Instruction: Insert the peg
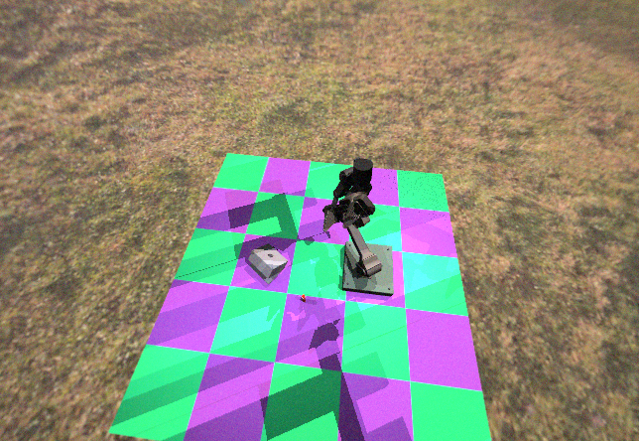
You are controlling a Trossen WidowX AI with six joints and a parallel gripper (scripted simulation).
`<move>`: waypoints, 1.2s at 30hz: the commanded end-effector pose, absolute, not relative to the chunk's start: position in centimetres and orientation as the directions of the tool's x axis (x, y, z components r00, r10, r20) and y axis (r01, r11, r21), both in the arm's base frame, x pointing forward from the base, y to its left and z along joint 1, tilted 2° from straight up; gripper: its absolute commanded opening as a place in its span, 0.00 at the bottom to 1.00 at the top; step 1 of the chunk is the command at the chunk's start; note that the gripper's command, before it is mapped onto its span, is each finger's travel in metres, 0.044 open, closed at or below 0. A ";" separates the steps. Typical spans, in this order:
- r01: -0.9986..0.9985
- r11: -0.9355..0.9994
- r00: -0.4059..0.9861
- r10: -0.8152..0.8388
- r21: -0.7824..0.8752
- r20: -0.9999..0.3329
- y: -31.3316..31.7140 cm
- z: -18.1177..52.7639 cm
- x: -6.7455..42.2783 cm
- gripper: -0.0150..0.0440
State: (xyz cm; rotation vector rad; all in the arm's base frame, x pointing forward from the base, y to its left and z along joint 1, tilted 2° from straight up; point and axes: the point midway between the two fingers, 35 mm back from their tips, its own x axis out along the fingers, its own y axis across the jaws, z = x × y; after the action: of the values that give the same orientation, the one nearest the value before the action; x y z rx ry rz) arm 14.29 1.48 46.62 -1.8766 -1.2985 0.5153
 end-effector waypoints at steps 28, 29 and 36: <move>0.093 -0.222 0.513 0.846 -0.971 -0.144 11.0 45.0 8.1 1.00; 0.072 -0.221 0.517 0.842 -0.973 -0.153 11.3 44.8 8.1 1.00; -0.079 -0.212 0.541 0.811 -0.974 -0.220 13.5 43.6 8.0 1.00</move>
State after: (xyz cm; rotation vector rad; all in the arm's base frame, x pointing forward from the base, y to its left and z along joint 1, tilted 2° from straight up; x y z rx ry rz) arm 8.06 11.96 44.38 -1.6071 -0.7232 0.8934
